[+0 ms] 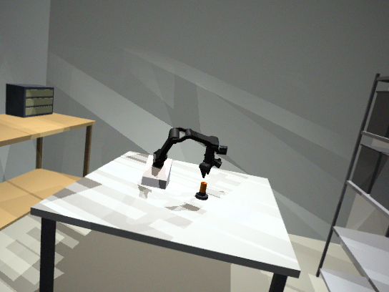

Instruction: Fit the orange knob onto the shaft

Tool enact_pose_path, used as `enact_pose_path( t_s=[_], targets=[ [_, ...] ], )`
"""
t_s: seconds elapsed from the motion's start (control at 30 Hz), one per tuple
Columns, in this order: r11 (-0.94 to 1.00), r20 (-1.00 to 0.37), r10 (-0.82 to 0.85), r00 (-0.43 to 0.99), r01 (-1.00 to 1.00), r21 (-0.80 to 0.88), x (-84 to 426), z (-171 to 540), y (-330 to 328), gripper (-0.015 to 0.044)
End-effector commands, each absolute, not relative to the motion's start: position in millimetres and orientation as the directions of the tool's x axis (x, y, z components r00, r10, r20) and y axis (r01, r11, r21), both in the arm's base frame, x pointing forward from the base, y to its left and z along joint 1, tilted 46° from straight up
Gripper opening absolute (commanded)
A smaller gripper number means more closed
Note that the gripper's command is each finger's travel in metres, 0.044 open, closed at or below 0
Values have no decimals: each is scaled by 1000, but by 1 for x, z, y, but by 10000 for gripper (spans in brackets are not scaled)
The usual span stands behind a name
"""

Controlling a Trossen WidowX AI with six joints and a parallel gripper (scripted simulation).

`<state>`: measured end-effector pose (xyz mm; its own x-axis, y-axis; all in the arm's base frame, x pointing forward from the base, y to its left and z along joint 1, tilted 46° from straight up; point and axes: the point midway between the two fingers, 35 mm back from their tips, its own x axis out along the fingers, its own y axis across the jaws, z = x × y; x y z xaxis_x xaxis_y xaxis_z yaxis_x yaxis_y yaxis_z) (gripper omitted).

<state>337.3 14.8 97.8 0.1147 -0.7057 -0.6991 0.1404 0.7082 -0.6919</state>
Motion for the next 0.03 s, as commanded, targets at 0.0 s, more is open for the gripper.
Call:
enact_pose_path(
  t_s=[0.0],
  targets=[
    [711, -703, -702, 113, 146, -688, 338, 98, 16, 440]
  ],
)
